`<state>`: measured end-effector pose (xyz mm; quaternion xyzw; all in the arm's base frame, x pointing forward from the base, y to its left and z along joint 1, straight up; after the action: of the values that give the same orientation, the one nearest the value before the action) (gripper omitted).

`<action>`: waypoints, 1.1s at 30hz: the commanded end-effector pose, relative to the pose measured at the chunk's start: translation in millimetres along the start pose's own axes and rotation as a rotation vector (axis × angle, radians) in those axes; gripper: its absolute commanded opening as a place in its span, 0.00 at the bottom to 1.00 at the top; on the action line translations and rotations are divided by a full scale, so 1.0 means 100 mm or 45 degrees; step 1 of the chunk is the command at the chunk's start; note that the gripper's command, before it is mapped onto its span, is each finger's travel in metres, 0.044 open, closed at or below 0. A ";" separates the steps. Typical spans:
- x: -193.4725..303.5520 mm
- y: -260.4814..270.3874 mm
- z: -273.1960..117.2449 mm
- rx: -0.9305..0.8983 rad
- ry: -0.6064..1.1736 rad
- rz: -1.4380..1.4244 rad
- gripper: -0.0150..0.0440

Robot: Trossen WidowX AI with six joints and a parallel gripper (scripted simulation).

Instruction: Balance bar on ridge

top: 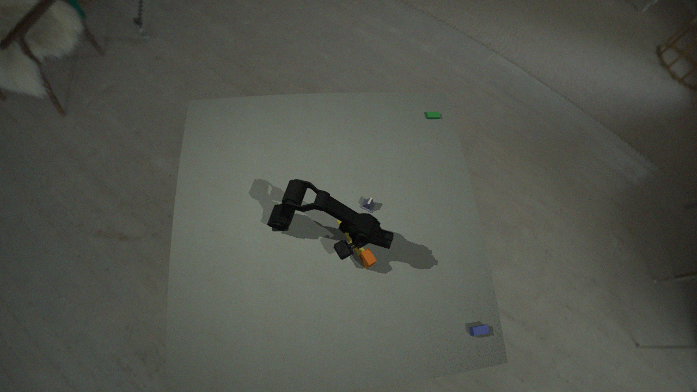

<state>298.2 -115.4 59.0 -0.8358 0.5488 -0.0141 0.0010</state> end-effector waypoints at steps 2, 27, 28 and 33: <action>0.00 0.00 0.01 0.004 -0.003 -0.003 0.79; 0.03 -0.03 -0.21 0.001 0.000 -0.001 0.25; 0.03 -0.03 -0.24 0.001 0.000 -0.001 0.25; 0.04 -0.04 -0.36 0.002 -0.001 -0.001 0.25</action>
<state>299.6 -116.0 83.9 -0.8359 0.5488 -0.0052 -0.0013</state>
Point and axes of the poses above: the point midway between the two fingers, 35 mm back from their tips, its own z axis out along the fingers, its own y axis across the jaws, x = y × z, the point moved 1 cm from there along -z, back along the fingers, and after that the axes turned 2 degrees about z, right-handed, at the moved point
